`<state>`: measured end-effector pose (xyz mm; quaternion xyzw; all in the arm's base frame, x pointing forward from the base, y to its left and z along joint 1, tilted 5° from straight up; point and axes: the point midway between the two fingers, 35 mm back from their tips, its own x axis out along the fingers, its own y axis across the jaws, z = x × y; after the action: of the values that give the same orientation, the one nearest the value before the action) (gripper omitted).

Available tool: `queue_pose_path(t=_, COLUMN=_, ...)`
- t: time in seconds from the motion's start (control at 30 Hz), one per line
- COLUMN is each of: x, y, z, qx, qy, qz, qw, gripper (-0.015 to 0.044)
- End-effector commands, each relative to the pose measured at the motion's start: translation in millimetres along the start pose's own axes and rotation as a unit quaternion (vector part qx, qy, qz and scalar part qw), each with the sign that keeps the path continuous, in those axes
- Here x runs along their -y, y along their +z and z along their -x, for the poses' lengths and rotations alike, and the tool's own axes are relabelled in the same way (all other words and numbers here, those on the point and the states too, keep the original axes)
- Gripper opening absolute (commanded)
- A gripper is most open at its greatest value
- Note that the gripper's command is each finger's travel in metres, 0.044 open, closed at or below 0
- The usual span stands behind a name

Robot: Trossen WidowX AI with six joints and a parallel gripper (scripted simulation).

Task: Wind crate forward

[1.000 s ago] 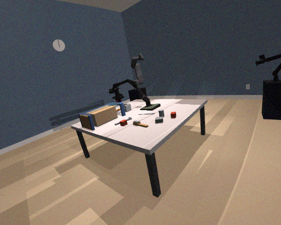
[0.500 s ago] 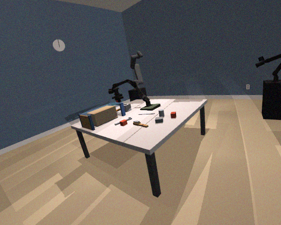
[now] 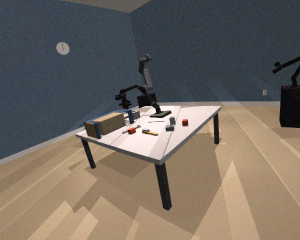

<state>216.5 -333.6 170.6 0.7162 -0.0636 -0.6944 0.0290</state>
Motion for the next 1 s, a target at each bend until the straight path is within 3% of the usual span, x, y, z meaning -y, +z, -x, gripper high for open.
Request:
queue_pose_path(t=0.0, x=18.4, y=-18.7, z=0.8, qx=-0.016, qy=-0.017, qz=0.014, qw=1.0, gripper=0.0)
queue_pose_path(t=0.97, x=49.7, y=-36.6, z=2.2, qx=-0.017, qy=-0.018, qz=0.014, qw=1.0, gripper=0.0)
